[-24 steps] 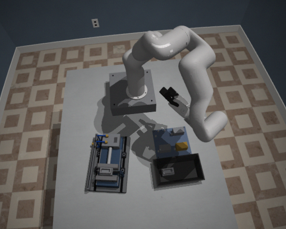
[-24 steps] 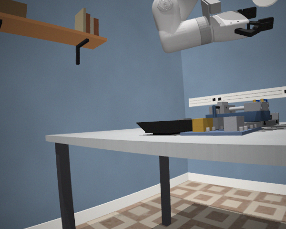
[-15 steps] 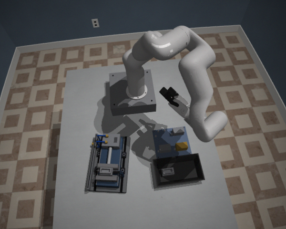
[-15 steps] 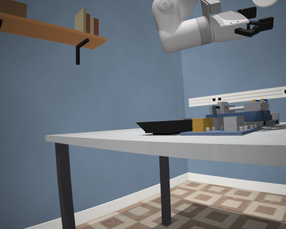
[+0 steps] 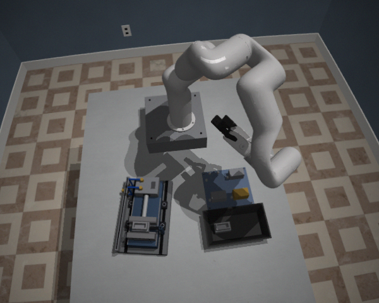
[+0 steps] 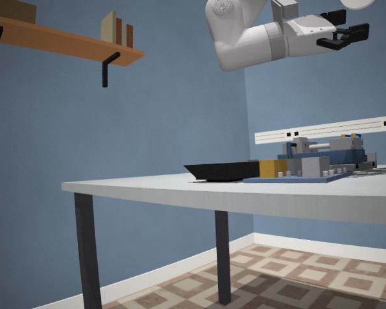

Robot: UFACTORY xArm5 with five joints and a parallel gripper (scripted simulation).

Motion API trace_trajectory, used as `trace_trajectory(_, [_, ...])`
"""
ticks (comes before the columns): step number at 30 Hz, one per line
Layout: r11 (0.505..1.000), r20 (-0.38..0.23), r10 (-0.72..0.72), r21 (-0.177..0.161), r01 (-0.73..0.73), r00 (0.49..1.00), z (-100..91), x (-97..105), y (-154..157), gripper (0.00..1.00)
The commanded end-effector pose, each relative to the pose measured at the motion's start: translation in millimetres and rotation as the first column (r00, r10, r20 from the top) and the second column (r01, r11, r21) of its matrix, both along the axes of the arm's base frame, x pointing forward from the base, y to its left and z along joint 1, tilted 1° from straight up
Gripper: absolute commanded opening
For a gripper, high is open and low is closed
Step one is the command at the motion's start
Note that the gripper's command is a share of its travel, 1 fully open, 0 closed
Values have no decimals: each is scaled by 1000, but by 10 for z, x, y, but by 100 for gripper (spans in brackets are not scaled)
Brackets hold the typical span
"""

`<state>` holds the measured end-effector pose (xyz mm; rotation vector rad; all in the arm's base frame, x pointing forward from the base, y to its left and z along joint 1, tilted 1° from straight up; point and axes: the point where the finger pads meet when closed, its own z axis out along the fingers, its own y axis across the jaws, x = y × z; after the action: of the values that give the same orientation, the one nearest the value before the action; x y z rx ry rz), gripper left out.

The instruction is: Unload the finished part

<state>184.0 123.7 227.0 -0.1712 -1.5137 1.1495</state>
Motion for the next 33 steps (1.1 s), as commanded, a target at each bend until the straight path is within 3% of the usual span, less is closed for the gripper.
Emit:
trace_trajectory(1, [1000, 32, -3, -9, 3, 999, -8, 11, -10, 100])
trace_trajectory(5, [999, 106, -10, -35, 14, 994, -47, 32, -39, 100])
trace_trajectory(8, [997, 196, -20, -69, 35, 980, -93, 62, -73, 100])
trace_trajectory(10, [997, 196, -20, -69, 35, 980, -93, 62, -73, 100])
trace_trajectory(15, [982, 410, -46, -148, 117, 911, -203, 156, -147, 100])
trace_trajectory(16, [982, 410, -46, -148, 117, 911, -203, 156, -147, 100])
trace_trajectory(18, [967, 511, -58, -183, 175, 857, -254, 216, -182, 100])
trace_trajectory(19, [967, 511, -58, -183, 175, 857, -254, 216, -182, 100])
trace_trajectory(22, [944, 616, -69, -215, 251, 785, -307, 293, -218, 100])
trace_trajectory(23, [944, 616, -69, -215, 251, 785, -307, 293, -218, 100])
trace_trajectory(24, [927, 668, -72, -229, 297, 741, -333, 338, -237, 100])
trace_trajectory(27, [927, 668, -72, -229, 297, 741, -333, 338, -237, 100])
trace_trajectory(29, [883, 767, -75, -246, 401, 638, -380, 444, -278, 100])
trace_trajectory(30, [883, 767, -75, -246, 401, 638, -380, 444, -278, 100])
trace_trajectory(31, [853, 812, -74, -249, 458, 579, -401, 504, -300, 100])
trace_trajectory(32, [853, 812, -74, -249, 458, 579, -401, 504, -300, 100])
trace_trajectory(33, [824, 847, -71, -248, 509, 527, -419, 570, -323, 100])
